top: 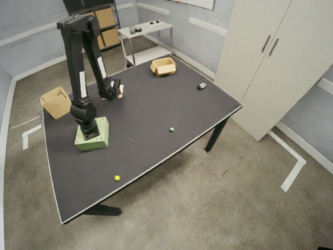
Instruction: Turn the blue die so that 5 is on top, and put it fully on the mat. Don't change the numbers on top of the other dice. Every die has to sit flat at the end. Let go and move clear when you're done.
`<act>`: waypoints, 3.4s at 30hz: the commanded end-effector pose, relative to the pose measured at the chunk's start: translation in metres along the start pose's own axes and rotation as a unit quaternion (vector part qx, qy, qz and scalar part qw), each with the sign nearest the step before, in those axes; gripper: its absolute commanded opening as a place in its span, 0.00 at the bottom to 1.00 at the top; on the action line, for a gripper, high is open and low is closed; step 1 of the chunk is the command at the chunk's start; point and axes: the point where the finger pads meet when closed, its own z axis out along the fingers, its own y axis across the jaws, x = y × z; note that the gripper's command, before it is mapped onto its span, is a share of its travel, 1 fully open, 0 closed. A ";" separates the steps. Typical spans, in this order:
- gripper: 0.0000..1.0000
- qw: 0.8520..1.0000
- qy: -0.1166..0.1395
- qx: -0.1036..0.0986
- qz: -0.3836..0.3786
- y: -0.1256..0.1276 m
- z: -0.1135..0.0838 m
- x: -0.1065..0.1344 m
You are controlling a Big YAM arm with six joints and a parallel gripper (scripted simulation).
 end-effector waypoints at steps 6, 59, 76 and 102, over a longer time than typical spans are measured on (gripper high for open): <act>0.11 1.000 -0.014 0.010 -0.014 -0.009 0.002 -0.007; 0.11 1.000 -0.011 0.008 -0.011 -0.008 0.002 -0.003; 0.11 1.000 -0.011 0.008 -0.011 -0.008 0.002 -0.003; 0.30 1.000 -0.011 0.008 -0.011 -0.008 0.002 -0.003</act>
